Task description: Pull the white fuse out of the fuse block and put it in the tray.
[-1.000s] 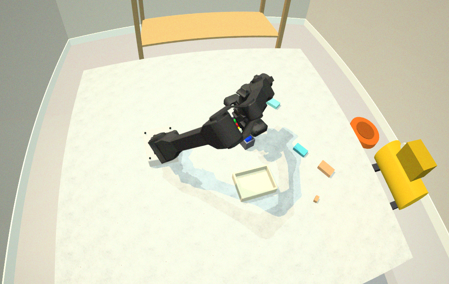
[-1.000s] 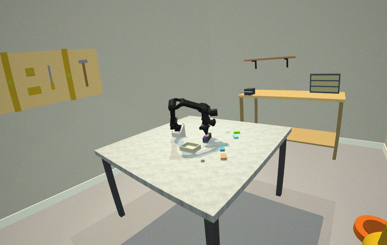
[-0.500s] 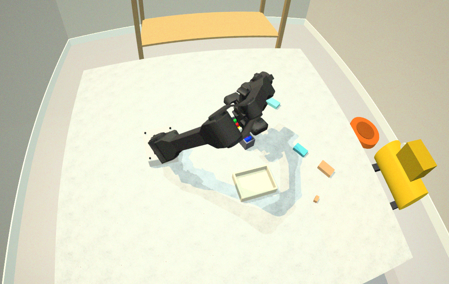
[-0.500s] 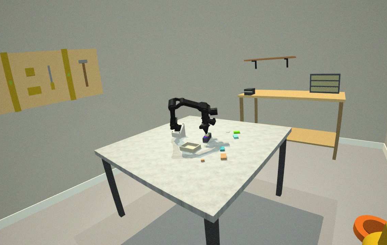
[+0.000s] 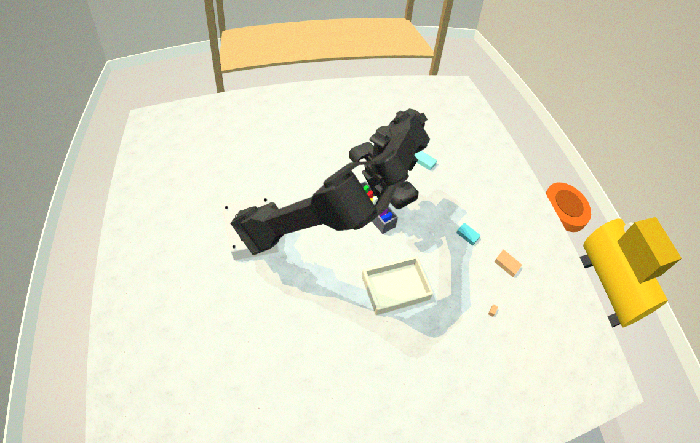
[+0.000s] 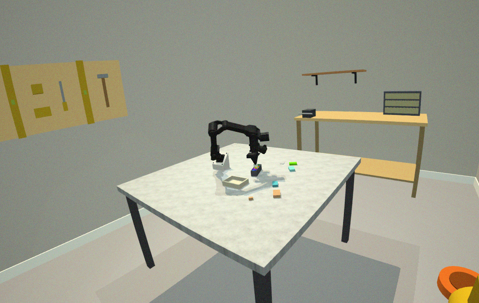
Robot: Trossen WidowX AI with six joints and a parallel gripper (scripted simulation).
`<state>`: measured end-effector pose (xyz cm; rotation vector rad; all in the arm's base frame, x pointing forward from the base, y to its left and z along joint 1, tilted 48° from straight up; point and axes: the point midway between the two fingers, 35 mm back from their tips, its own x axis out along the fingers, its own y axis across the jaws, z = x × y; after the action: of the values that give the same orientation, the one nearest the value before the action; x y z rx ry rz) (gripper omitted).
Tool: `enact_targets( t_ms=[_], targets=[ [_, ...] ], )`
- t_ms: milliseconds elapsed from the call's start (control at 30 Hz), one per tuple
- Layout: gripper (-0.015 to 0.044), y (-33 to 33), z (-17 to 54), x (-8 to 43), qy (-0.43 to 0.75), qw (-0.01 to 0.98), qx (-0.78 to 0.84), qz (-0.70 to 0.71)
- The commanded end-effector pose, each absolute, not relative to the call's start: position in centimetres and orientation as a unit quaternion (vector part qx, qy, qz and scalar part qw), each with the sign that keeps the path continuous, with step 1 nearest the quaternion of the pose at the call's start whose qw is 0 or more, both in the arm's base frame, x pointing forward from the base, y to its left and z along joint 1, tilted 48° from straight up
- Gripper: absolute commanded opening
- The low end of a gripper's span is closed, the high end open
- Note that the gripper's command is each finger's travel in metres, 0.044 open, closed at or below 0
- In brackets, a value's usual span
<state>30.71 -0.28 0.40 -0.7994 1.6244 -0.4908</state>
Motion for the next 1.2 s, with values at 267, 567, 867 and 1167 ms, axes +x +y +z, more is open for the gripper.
enact_targets(
  t_ms=[267,567,867,1167],
  targets=[
    [0.0000,0.2,0.8,30.7,0.699,0.592,-0.341,-0.212],
    [0.0000,0.9,1.5,30.8,0.699,0.592,-0.341,-0.212],
    [0.0000,1.9,2.4,30.8,0.699,0.592,-0.341,-0.212],
    [0.0000,-0.6,5.4,31.3,0.700,0.594,-0.339,-0.206]
  ],
)
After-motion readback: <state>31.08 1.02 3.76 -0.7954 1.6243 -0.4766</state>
